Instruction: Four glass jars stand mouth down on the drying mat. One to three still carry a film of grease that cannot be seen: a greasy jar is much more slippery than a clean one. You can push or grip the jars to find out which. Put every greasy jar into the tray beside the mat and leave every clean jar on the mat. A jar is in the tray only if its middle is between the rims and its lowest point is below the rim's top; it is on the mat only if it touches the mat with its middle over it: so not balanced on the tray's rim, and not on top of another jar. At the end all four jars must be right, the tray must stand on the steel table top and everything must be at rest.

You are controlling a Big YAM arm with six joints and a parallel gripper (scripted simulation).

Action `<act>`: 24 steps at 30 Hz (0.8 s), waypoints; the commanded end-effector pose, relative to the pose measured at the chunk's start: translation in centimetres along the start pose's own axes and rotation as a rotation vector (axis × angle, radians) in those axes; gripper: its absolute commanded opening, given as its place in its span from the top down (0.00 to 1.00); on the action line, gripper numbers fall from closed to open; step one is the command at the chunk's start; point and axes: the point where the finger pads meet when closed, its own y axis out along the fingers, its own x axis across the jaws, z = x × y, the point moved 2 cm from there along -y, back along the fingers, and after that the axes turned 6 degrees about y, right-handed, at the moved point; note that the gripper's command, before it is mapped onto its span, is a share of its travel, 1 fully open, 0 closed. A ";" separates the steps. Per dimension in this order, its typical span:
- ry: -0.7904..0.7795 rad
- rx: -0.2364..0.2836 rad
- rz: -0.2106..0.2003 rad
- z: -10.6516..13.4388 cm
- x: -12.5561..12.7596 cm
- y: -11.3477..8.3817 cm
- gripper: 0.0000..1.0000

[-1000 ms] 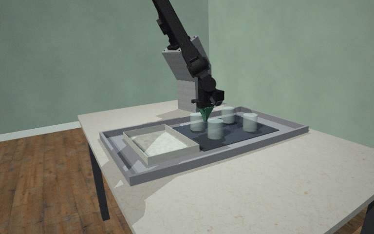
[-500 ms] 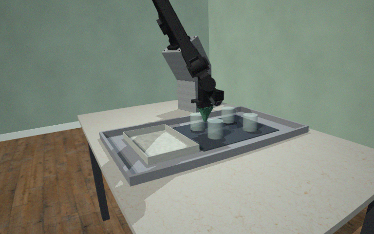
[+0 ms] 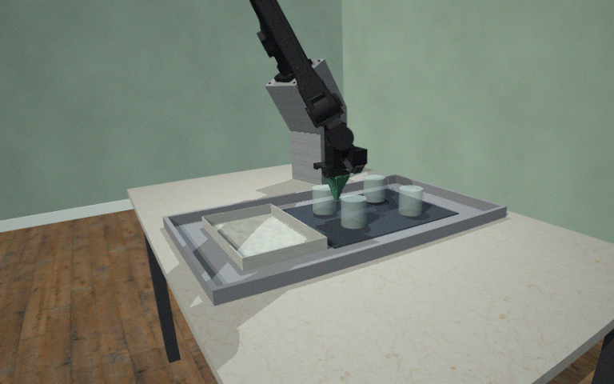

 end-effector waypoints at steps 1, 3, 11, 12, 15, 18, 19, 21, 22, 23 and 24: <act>0.010 -0.016 0.005 -0.1 -0.9 -0.2 1.00; 0.010 -0.016 0.005 -0.1 -0.9 -0.2 1.00; 0.010 -0.016 0.005 0.0 -0.9 -0.2 1.00; 0.010 -0.016 0.005 0.0 -0.9 -0.2 1.00; 0.010 -0.016 0.005 0.0 -0.9 -0.2 1.00; 0.010 -0.016 0.005 0.1 -0.9 -0.2 1.00; 0.010 -0.016 0.005 0.1 -0.9 -0.2 1.00; 0.010 -0.016 0.005 0.1 -0.9 -0.2 1.00; 0.010 -0.016 0.005 0.1 -0.9 -0.2 1.00; 0.010 -0.016 0.005 0.1 -0.9 -0.2 1.00; 0.010 -0.016 0.005 0.2 -0.9 -0.2 1.00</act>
